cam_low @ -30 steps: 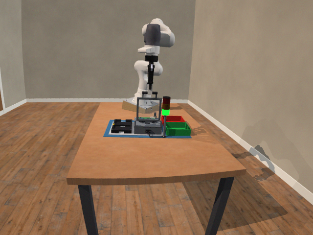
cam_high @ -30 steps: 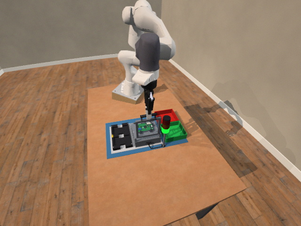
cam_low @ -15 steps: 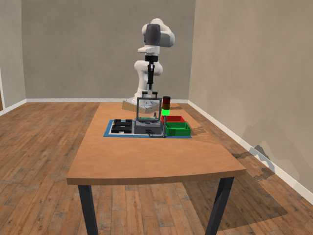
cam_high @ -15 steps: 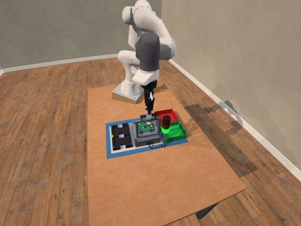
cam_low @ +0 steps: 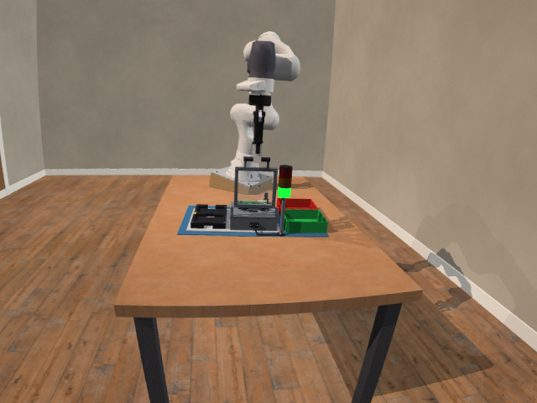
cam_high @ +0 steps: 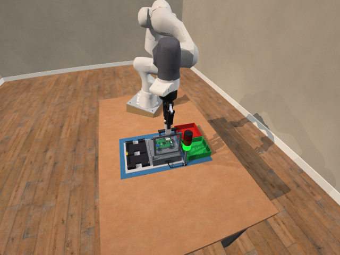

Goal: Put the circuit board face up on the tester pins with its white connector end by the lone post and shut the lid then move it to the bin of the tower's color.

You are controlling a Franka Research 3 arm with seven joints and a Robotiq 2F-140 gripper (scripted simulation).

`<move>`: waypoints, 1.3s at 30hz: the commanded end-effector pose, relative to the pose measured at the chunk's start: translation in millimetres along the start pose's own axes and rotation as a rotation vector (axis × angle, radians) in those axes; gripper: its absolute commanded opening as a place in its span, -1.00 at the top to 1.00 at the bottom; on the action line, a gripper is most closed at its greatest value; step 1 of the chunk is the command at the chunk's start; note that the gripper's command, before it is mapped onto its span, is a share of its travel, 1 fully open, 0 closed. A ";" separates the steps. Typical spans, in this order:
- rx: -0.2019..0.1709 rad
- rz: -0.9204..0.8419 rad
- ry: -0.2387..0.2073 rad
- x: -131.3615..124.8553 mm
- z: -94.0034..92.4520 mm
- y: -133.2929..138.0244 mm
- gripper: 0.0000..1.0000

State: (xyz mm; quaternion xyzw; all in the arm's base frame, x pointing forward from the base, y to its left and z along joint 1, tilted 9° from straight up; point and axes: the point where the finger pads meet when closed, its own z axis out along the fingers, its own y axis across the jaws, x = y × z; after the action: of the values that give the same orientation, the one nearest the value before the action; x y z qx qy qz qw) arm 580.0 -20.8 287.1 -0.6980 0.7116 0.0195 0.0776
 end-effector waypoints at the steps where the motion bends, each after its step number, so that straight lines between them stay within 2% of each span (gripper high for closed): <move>1: 0.011 -0.001 0.003 -1.7 -1.1 -4.3 1.00; 18: 0.011 -0.001 0.003 -1.7 -1.1 -4.3 1.00; 19: 0.011 -0.001 0.003 -1.7 -1.1 -4.3 0.68; 39: 0.011 -0.001 0.003 -1.7 -1.1 -4.3 0.68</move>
State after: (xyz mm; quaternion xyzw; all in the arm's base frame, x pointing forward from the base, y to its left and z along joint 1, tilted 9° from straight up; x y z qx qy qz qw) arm 583.2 -20.3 288.6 -0.6981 0.7113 0.0158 0.0805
